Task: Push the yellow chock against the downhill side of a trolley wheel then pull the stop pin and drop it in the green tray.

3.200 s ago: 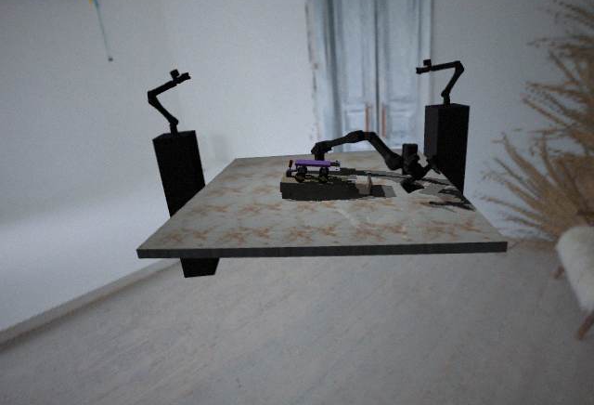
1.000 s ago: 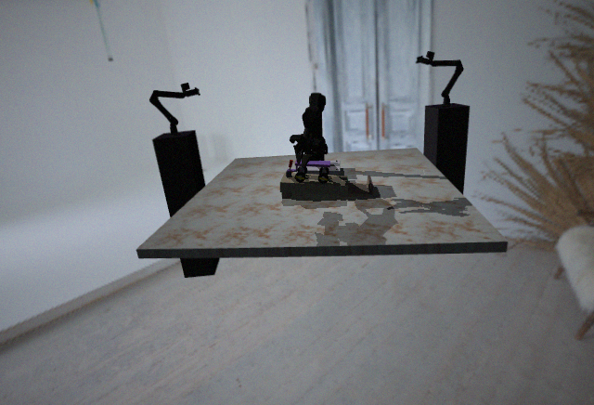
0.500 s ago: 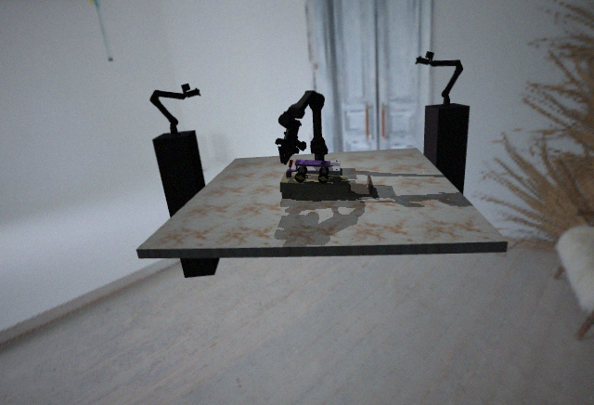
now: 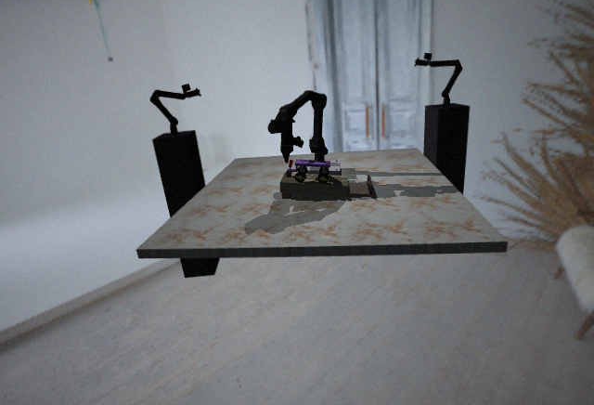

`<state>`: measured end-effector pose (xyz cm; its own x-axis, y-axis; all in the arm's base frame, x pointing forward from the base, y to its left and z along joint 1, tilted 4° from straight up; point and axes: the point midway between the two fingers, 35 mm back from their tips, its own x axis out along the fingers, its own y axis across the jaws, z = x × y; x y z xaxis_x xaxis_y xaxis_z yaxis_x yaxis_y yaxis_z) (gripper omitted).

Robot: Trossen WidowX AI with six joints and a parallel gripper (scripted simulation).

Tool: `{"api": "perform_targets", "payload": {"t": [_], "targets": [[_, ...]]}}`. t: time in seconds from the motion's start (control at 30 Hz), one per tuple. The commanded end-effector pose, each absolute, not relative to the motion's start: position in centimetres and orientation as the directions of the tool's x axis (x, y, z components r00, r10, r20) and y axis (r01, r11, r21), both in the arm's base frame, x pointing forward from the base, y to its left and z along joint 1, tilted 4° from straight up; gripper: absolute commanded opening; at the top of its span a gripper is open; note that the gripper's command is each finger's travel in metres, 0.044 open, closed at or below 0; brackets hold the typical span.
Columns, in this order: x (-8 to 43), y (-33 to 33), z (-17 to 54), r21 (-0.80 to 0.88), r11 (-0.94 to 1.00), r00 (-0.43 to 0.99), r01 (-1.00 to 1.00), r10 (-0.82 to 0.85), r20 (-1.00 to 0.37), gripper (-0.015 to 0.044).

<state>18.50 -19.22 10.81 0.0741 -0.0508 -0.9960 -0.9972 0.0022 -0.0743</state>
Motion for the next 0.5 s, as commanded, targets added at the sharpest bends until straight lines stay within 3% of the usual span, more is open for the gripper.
{"api": "perform_targets", "payload": {"t": [0.0, 0.47], "targets": [[15.2, -17.8, 10.3, -0.033, -0.091, 0.029, -0.995, 0.043, -0.999, 0.0190], [15.2, -17.8, 8.2, -0.032, -0.095, 0.028, -0.995, 0.048, -0.998, 0.0190]]}}
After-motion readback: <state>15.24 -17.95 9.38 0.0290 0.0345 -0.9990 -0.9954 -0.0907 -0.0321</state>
